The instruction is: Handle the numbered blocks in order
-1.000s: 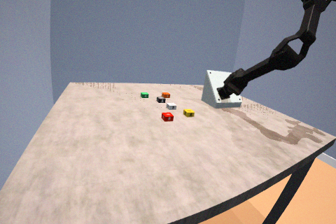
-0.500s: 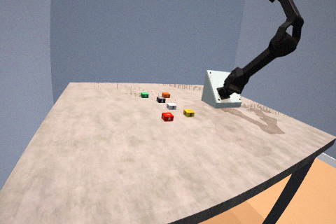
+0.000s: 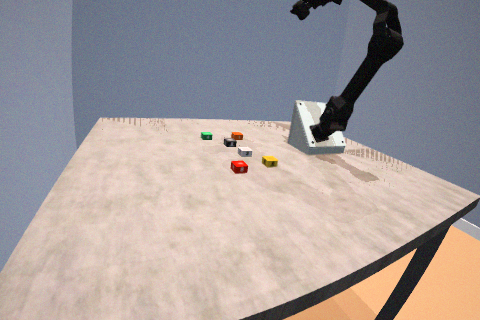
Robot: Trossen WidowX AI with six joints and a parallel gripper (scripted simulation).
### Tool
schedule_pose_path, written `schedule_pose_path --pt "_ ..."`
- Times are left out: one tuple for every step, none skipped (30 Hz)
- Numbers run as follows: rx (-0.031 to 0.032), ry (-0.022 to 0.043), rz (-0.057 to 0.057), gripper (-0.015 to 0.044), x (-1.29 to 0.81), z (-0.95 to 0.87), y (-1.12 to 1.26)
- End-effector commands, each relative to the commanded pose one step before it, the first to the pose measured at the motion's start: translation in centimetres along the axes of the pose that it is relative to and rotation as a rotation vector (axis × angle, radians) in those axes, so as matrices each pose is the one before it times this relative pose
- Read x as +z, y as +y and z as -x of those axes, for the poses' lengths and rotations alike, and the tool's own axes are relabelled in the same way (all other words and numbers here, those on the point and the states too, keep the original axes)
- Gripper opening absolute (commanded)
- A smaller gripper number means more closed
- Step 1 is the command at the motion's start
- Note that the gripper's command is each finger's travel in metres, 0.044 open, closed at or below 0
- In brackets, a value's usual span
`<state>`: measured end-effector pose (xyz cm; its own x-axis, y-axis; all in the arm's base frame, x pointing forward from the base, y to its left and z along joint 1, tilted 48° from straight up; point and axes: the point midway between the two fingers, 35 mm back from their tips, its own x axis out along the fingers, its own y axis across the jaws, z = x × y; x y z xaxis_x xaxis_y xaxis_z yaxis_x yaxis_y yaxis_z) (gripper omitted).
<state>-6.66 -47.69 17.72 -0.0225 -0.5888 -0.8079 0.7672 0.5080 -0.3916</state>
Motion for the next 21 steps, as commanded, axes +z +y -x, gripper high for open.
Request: schedule_pose_path --pt "0.21017 0.04247 0.0931 0.04 0.659 -3.428 6.718" --pt "0.05226 0.01118 0.0237 0.04 0.315 -0.981 1.56" --pt "0.05234 0.01187 0.0236 0.04 0.318 -1.001 1.541" --pt "0.0525 0.01262 0.0234 0.04 0.32 -1.023 1.523" --pt "0.05276 0.01343 0.0233 0.04 0.321 -1.047 1.507" --pt "0.05309 0.01429 0.0231 0.04 0.322 -1.072 1.492" --pt "0.0534 0.0152 0.0228 0.04 0.322 -1.097 1.475" --pt "0.05359 0.0161 0.0225 0.04 0.32 -1.119 1.453" --pt "0.05396 0.0171 0.0221 0.04 0.317 -1.145 1.435" --pt "0.0542 0.01809 0.0215 0.04 0.313 -1.168 1.412" --pt "0.05452 0.01915 0.0209 0.04 0.308 -1.193 1.389" --pt "0.05508 0.02033 0.0203 0.04 0.304 -1.223 1.372" --pt "0.05542 0.02146 0.0196 0.04 0.297 -1.249 1.347" --pt "0.05581 0.02266 0.0187 0.04 0.289 -1.275 1.322" --pt "0.05624 0.0239 0.0177 0.04 0.281 -1.302 1.296" --pt "0.05681 0.02524 0.0166 0.04 0.272 -1.333 1.272" --pt "0.05739 0.02662 0.0153 0.04 0.262 -1.364 1.246" --pt "0.05764 0.02788 0.0138 0.04 0.25 -1.388 1.21" --pt "0.05825 0.02934 0.0122 0.04 0.239 -1.421 1.181" --pt "0.05878 0.0308 0.0104 0.04 0.226 -1.451 1.147" --pt "0.0593 0.03229 0.0084 0.04 0.213 -1.483 1.111"
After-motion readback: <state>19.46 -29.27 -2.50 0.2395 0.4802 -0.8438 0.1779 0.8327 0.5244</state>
